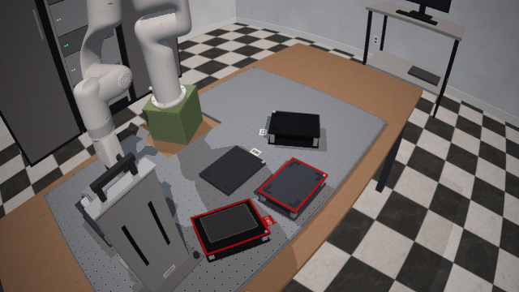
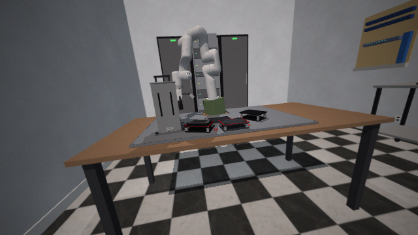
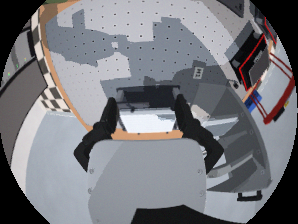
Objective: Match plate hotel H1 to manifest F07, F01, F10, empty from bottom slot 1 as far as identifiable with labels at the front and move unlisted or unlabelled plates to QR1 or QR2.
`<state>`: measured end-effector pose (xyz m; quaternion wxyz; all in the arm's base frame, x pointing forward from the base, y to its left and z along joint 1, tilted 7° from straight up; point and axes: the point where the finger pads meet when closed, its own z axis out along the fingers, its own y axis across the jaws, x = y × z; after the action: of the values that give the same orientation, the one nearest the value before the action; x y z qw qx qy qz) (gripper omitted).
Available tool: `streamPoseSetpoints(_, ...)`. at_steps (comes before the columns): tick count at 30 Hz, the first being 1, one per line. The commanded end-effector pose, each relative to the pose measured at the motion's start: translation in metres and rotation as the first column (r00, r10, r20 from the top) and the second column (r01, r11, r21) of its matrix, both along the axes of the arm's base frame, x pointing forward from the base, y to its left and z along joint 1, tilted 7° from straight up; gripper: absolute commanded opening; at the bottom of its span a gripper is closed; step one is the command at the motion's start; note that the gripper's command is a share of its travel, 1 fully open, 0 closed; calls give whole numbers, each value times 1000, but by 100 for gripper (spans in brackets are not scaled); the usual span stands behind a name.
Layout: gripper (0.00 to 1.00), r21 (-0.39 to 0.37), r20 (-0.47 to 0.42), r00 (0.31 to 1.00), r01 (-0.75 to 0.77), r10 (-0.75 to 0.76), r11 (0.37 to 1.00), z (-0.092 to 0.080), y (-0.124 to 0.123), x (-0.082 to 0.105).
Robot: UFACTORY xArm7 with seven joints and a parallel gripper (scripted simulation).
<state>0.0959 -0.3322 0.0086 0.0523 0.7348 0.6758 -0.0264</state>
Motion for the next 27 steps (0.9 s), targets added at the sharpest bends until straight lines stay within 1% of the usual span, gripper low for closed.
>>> streamPoseSetpoints(1, 100, -3, 1, 1000, 0, 0, 1000, 1, -1, 0)
streamPoseSetpoints(15, 100, -3, 1, 1000, 0, 0, 1000, 1, -1, 0)
streamPoseSetpoints(24, 100, -3, 1, 1000, 0, 0, 1000, 16, 1, 0)
streamPoseSetpoints(27, 100, -3, 1, 1000, 0, 0, 1000, 17, 1, 0)
